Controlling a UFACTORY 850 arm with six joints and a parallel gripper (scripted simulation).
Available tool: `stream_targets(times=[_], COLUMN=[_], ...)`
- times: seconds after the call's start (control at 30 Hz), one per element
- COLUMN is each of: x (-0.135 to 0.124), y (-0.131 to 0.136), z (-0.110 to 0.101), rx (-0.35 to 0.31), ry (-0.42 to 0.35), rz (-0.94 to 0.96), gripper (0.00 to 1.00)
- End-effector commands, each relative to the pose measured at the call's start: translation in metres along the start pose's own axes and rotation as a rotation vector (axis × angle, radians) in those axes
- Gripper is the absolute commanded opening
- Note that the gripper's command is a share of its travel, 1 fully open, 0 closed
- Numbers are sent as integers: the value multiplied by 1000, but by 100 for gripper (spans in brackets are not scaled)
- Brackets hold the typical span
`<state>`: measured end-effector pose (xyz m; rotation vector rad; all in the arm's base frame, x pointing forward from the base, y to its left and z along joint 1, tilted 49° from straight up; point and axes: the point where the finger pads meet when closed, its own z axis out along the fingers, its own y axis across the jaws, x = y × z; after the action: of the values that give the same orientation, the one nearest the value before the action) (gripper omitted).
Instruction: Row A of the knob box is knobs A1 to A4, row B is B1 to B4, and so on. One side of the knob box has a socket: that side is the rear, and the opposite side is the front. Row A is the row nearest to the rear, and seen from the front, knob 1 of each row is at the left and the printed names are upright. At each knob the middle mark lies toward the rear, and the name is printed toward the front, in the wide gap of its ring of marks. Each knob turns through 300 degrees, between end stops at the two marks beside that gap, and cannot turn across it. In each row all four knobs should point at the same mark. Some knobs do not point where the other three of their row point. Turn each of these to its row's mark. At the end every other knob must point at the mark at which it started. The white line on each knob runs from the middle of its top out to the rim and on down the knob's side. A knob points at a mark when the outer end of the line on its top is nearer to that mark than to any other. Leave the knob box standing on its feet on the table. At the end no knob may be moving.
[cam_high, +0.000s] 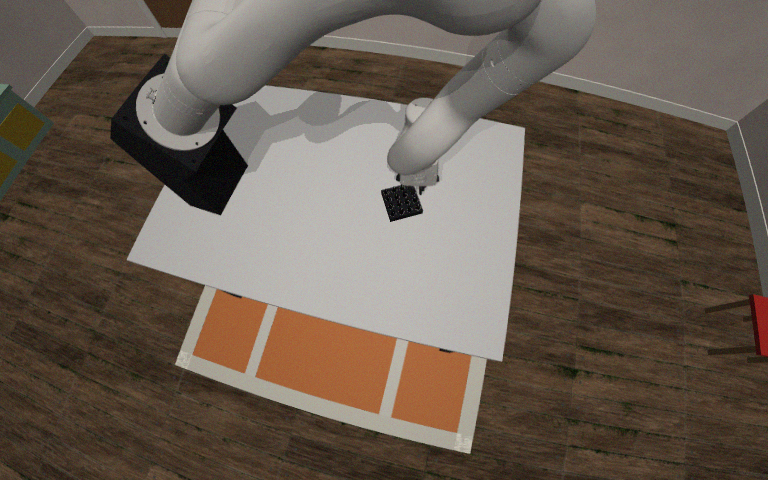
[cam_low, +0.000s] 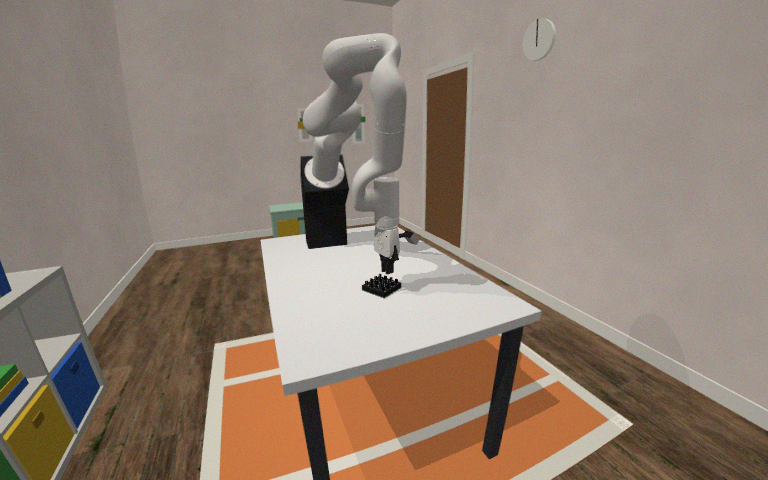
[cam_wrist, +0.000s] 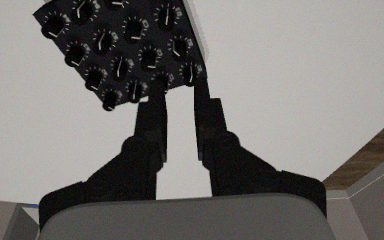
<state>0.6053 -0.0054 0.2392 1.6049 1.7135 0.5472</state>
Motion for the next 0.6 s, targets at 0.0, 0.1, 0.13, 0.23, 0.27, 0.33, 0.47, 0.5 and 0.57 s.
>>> stream_targets(times=[0.0,0.1,0.13,0.23,0.27,0.33,0.47,0.5,0.57], x=[0,0,0,0,0,0,0,0,0], y=[0,0,0,0,0,0,0,0,0], z=[0,0,0,0,0,0,1,2,3], rx=[-1,-1,-1,-1,-1,-1,-1,-1,-1], ry=[0,0,0,0,0,0,0,0,0], rz=[0,0,0,0,0,0,0,0,0], gripper=[19,19,19,19,19,19,19,19,19])
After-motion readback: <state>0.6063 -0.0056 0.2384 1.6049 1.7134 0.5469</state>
